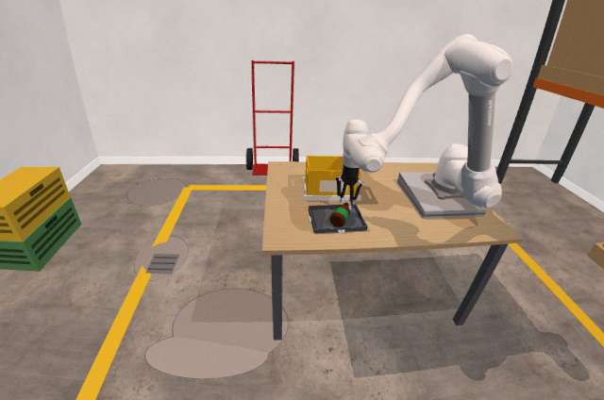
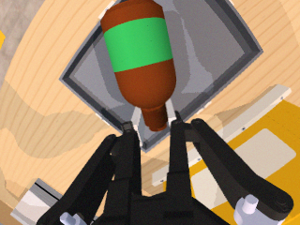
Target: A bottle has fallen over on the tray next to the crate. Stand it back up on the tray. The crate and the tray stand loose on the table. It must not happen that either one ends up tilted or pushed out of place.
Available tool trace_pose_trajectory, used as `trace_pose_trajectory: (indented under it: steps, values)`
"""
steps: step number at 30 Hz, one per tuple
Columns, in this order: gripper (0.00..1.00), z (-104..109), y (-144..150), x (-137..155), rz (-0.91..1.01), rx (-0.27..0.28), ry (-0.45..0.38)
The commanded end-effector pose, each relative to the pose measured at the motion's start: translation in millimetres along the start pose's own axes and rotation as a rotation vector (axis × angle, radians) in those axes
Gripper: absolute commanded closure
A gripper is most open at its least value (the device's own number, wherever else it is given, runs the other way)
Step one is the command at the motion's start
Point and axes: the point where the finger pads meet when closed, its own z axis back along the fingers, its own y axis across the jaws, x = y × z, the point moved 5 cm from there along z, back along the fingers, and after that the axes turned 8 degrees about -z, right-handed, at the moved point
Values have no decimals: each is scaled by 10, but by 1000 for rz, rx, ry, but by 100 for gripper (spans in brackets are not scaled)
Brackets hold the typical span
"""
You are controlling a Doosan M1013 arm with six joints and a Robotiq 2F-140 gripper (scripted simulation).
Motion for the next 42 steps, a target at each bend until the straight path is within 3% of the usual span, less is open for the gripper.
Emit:
trace_pose_trajectory:
  steps: [1, 42]
  values:
    - [90, 26, -33, -20, 4, -3, 1]
    - [90, 453, -32, -19, 4, -3, 1]
